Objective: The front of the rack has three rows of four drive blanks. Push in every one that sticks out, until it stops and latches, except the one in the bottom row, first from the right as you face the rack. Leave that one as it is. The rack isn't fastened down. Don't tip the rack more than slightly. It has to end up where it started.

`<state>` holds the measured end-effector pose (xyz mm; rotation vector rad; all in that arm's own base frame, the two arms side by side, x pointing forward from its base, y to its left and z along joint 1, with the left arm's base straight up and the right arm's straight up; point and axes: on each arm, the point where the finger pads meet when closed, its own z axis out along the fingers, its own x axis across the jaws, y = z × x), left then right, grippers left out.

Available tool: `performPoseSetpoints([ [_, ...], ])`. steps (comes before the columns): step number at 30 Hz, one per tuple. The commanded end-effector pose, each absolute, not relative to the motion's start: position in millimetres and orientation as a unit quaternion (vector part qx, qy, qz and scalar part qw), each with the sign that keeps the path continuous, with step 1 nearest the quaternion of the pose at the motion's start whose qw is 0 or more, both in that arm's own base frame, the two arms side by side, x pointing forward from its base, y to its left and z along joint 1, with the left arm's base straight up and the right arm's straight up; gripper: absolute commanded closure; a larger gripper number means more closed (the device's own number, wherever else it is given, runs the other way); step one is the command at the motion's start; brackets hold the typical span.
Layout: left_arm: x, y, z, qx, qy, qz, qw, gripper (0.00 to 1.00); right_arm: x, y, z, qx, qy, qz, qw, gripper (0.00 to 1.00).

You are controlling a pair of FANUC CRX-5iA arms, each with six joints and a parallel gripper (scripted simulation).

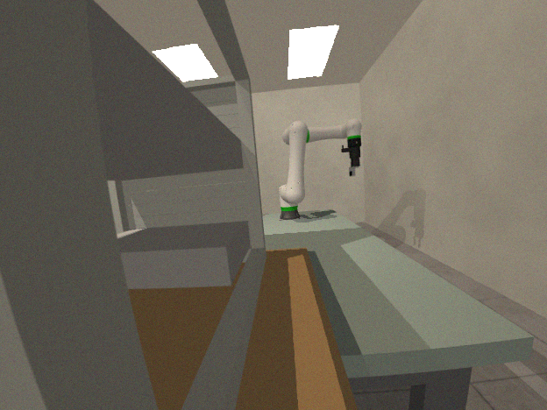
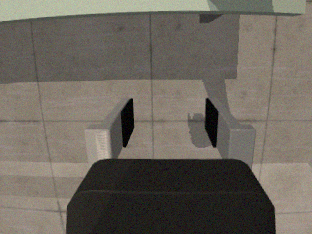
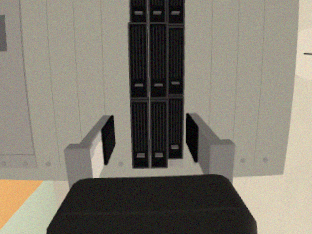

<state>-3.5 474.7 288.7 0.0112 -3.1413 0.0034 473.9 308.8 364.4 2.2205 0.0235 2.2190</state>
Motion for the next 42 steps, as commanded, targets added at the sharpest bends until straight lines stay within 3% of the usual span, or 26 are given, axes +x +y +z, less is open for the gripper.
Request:
performPoseSetpoints([
  [1,-3.4,475.0,289.7,0.004,-1.000,0.000,0.000,0.00,473.6,307.5,364.9,0.707,0.005,0.707,0.001,0.00],
  [42,-3.4,475.0,289.7,0.004,-1.000,0.000,0.000,0.00,472.3,303.0,362.9,0.709,-0.002,0.706,0.002,0.00],
])
